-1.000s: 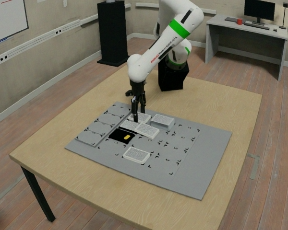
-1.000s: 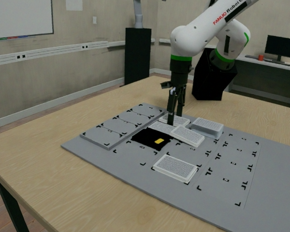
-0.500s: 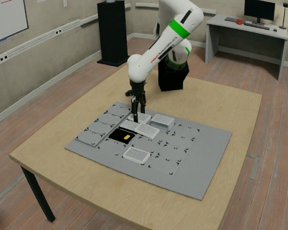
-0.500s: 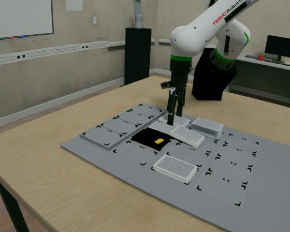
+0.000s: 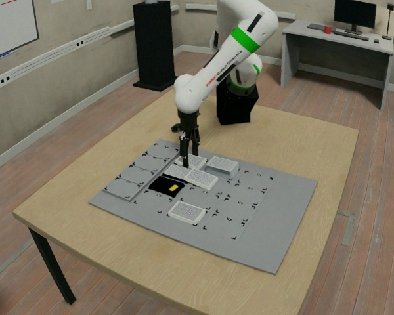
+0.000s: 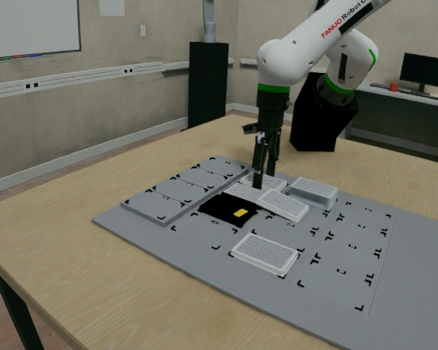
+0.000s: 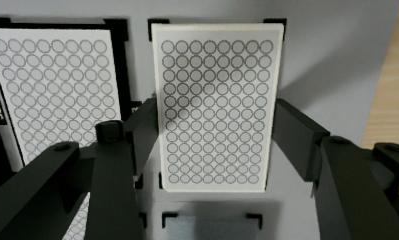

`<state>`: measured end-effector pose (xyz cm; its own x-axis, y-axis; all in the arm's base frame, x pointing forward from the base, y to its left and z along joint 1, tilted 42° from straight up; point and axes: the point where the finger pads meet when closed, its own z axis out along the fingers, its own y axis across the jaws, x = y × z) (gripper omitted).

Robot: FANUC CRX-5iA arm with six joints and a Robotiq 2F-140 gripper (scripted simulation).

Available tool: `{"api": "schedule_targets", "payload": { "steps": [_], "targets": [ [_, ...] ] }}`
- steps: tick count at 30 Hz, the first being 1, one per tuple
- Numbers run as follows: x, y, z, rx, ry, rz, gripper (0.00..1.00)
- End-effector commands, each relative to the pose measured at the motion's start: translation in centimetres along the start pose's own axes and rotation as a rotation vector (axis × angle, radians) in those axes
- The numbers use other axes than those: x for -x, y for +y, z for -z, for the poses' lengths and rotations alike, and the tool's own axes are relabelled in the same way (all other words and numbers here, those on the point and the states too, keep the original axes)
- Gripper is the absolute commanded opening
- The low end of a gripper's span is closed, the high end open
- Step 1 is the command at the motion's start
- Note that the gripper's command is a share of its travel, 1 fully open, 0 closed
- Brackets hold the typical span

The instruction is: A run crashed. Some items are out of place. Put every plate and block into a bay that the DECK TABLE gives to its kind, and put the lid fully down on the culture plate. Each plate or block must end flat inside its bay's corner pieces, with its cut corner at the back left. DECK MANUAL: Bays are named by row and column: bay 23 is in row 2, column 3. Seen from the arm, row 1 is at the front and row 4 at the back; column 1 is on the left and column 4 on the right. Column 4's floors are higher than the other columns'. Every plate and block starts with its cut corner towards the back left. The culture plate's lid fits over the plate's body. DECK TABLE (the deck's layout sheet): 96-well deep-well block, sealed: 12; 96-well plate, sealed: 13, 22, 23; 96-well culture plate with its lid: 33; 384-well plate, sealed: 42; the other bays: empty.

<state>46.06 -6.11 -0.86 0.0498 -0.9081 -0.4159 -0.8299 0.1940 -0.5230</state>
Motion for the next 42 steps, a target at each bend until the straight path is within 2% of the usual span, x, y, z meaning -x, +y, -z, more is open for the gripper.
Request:
{"api": "schedule_targets", "payload": {
  "steps": [1,21,22,42],
  "targets": [
    [-0.04,-0.04,0.02,-0.001,0.001,0.0,0.1],
    [-0.04,-0.04,-0.02,-0.001,0.001,0.0,0.1],
    [-0.04,-0.04,-0.02,-0.001,0.001,0.0,0.7],
    [-0.04,-0.04,-0.02,-0.001,0.001,0.0,0.7]
  ]
}}
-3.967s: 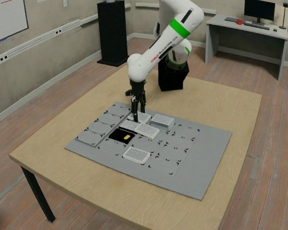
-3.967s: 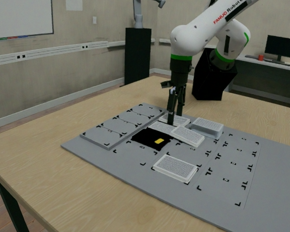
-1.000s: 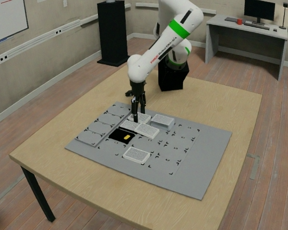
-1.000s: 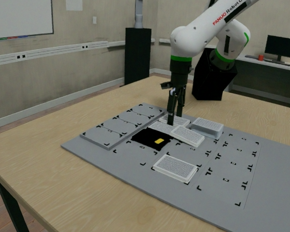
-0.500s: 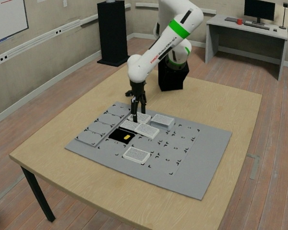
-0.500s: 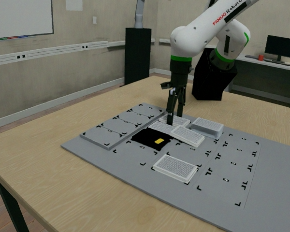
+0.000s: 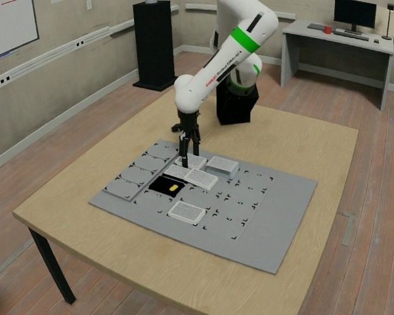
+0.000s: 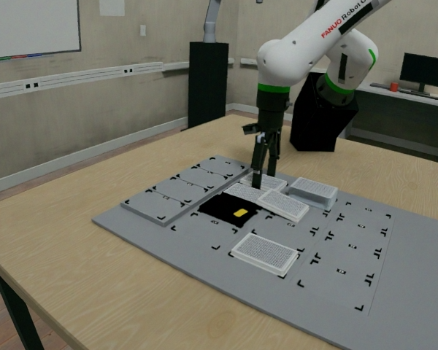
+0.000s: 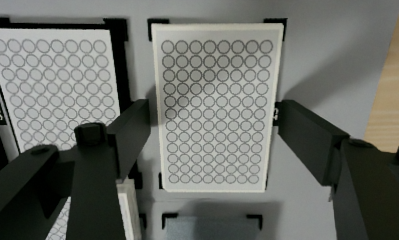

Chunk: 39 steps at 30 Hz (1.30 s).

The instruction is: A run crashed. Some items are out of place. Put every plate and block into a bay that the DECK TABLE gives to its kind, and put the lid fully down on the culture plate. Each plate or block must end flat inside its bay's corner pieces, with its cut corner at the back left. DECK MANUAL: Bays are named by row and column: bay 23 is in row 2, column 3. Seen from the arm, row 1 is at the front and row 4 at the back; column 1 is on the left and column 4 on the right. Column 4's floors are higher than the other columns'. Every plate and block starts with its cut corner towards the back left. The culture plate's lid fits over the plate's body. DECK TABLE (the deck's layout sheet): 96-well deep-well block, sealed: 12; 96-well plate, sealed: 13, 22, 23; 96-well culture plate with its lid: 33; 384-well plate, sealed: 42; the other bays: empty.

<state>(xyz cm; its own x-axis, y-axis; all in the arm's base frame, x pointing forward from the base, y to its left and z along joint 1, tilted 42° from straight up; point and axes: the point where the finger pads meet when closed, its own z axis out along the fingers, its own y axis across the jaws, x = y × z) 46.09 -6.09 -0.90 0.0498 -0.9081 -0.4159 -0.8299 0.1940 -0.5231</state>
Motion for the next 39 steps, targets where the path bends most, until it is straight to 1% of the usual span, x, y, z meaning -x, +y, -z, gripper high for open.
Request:
{"api": "schedule_targets", "payload": {
  "steps": [1,8,39],
  "targets": [
    [0.0,0.0,0.0,-0.001,0.001,0.0,0.7],
    [0.0,0.0,0.0,-0.001,0.001,0.0,0.7],
    [0.0,0.0,3.6,-0.001,0.001,0.0,0.7]
  ]
}}
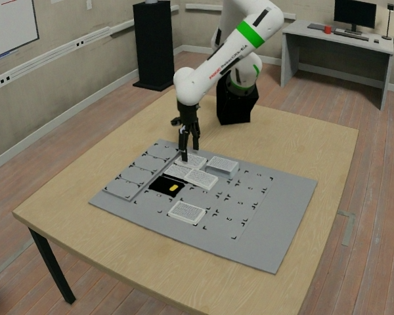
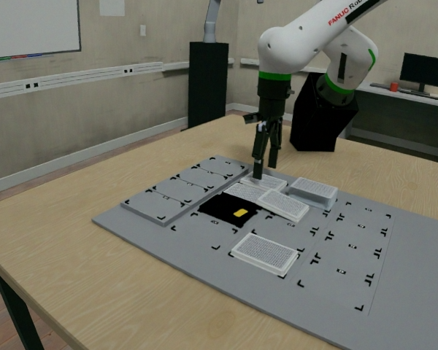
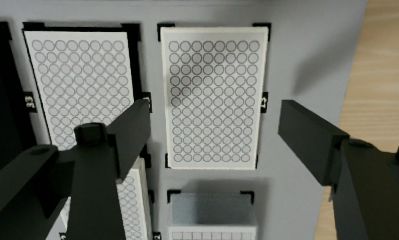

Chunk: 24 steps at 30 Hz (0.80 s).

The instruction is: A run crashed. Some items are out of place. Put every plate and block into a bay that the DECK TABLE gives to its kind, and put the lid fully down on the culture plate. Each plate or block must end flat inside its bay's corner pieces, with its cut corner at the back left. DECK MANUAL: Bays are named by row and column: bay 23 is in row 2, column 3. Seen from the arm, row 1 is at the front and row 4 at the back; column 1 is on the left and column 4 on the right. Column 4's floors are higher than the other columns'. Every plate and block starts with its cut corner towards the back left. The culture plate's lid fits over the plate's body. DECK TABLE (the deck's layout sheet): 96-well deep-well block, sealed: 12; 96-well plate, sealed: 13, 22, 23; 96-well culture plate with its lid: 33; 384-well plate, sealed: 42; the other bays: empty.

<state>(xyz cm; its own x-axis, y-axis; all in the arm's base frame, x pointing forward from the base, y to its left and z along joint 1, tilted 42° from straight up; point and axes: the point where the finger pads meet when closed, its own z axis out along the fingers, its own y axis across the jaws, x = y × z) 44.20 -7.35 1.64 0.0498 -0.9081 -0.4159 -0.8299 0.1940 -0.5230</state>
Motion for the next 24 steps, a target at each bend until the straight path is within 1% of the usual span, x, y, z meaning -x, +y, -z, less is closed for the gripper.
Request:
{"api": "schedule_targets", "payload": {
  "steps": [1,24],
  "targets": [
    [0.0,0.0,0.4,-0.001,0.001,0.0,0.7],
    [0.0,0.0,3.2,-0.001,0.001,0.0,0.7]
  ]
}}
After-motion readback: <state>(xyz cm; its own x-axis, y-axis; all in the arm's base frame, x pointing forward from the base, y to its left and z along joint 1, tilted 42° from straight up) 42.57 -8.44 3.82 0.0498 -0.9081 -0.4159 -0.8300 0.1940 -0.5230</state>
